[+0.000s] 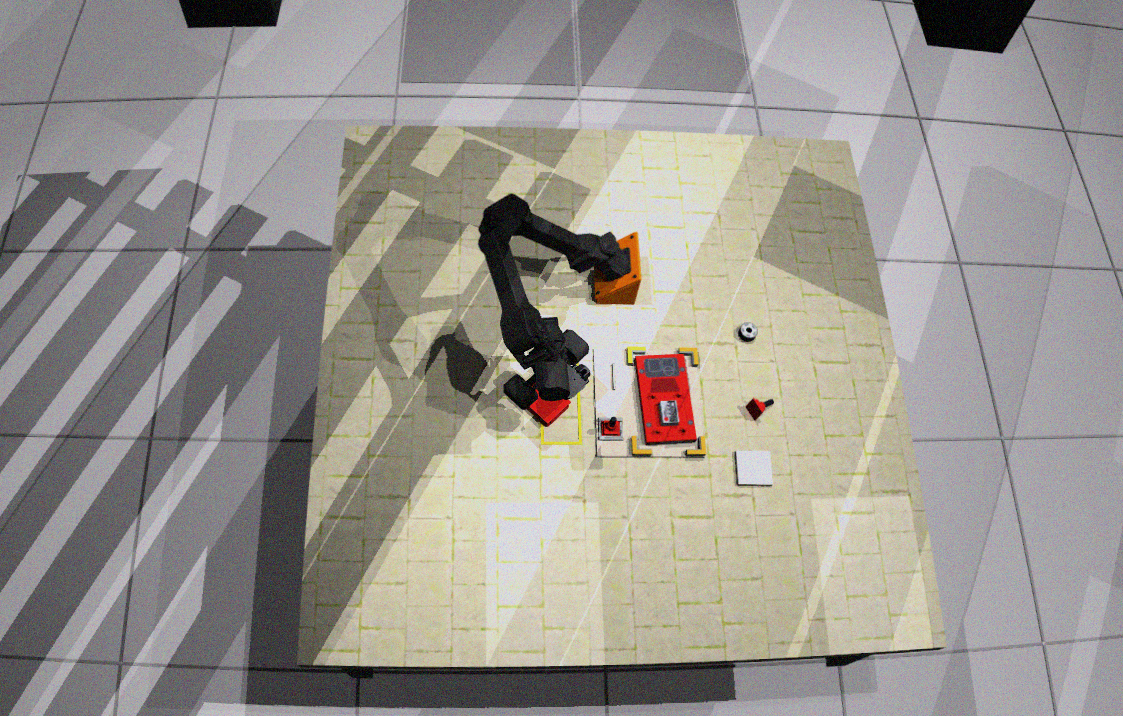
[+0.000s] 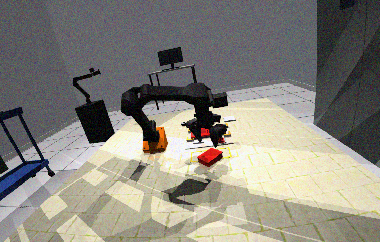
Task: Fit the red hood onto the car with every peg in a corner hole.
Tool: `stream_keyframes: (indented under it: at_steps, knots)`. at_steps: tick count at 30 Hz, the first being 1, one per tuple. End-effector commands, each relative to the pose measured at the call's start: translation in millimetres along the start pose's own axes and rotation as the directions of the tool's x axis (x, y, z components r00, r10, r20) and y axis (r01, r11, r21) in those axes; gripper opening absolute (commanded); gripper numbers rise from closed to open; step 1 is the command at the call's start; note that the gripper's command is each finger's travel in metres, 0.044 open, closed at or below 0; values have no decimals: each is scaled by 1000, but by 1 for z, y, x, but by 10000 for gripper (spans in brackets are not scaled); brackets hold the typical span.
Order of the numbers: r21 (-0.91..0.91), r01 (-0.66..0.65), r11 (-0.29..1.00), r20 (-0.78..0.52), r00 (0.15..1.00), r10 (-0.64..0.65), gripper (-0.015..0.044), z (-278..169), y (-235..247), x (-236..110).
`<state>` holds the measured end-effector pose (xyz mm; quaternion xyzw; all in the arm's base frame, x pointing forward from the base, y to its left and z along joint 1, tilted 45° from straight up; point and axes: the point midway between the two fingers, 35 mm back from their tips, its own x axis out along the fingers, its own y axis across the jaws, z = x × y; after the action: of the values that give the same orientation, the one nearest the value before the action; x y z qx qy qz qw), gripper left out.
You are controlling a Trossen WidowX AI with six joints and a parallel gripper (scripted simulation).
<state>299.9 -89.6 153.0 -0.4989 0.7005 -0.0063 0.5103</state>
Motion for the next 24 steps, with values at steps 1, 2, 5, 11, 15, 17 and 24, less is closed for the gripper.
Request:
stream_keyframes:
  at_steps: [1,2,5,11,15,17,24]
  knots:
    - [-6,2,1000,-2,1000,-2,440,0,0,3]
    - [-6,2,1000,-2,1000,-2,440,0,0,4]
    - [-6,2,1000,-2,1000,-2,440,1,0,7]
    - [-6,2,1000,-2,1000,-2,440,1,0,12]
    - [-6,2,1000,-2,1000,-2,440,1,0,15]
    - [-6,2,1000,-2,1000,-2,440,1,0,17]
    - [-6,2,1000,-2,1000,-2,440,2,-1,23]
